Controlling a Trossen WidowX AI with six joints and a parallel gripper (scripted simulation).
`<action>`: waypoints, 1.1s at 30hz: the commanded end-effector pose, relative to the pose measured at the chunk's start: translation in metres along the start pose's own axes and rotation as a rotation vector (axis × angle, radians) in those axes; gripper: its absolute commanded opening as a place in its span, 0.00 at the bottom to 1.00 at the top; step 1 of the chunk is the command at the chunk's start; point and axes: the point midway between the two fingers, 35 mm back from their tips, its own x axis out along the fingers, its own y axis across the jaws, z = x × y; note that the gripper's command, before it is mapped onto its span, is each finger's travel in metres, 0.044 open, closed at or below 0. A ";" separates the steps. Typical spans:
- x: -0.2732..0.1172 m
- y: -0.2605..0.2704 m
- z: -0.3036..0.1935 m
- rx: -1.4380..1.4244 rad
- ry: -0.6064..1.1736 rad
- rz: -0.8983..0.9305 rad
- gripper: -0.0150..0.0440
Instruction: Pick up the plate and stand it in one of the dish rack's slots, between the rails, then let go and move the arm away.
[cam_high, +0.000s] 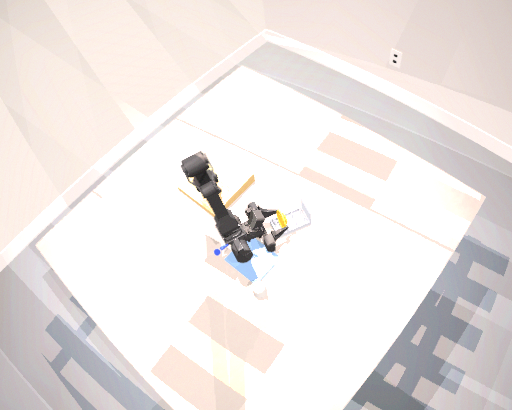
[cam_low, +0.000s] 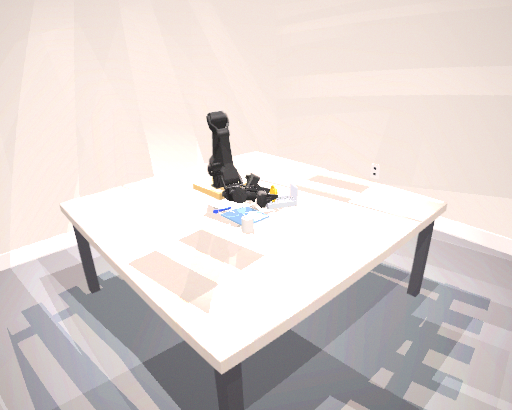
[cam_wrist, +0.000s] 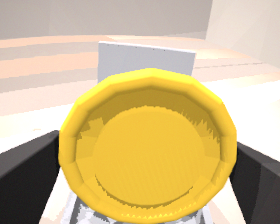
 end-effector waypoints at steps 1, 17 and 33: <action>0.000 0.000 0.000 0.000 0.000 0.000 0.92; -0.010 -0.007 0.100 0.017 -0.016 -0.008 0.93; -0.009 -0.021 0.117 0.199 0.137 -0.060 0.93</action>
